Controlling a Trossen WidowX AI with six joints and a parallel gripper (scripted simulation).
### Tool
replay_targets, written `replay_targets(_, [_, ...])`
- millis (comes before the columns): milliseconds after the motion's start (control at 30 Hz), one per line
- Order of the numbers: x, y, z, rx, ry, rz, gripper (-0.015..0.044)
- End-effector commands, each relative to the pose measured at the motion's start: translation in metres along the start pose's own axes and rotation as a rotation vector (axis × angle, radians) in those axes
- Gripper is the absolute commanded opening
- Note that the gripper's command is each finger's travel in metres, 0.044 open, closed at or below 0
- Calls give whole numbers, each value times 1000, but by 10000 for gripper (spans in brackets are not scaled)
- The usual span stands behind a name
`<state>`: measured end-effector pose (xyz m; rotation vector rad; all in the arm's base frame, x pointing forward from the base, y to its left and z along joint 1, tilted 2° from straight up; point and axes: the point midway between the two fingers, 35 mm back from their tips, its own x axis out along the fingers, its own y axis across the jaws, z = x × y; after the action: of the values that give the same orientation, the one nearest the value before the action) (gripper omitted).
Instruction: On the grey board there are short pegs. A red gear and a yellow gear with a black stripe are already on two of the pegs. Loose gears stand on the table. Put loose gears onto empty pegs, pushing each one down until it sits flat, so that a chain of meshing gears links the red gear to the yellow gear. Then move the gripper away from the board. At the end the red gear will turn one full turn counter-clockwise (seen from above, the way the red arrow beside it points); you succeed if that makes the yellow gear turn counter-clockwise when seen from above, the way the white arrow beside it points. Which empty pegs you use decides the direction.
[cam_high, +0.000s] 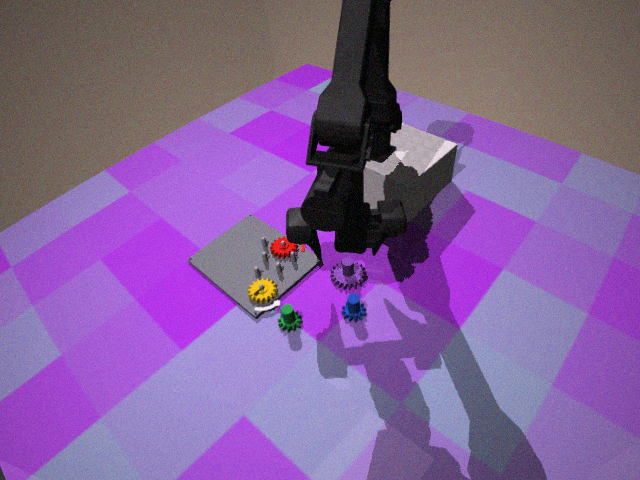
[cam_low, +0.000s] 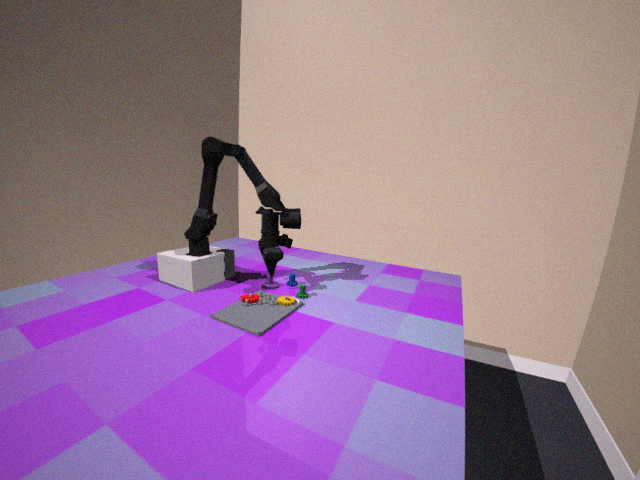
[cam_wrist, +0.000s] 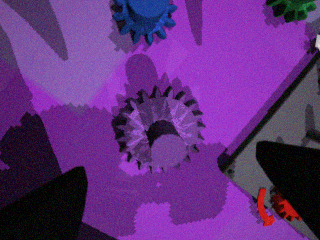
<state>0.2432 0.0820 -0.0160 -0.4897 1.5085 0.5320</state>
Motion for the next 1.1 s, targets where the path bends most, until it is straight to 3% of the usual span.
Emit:
replay_targets(0, [7, 1, 0, -4, -1, 6, 440])
replay_targets(567, [27, 1, 0, -4, -1, 6, 440])
replay_targets(1033, [27, 1, 0, -4, -1, 6, 72])
replay_targets(1067, [27, 1, 0, -4, -1, 6, 66])
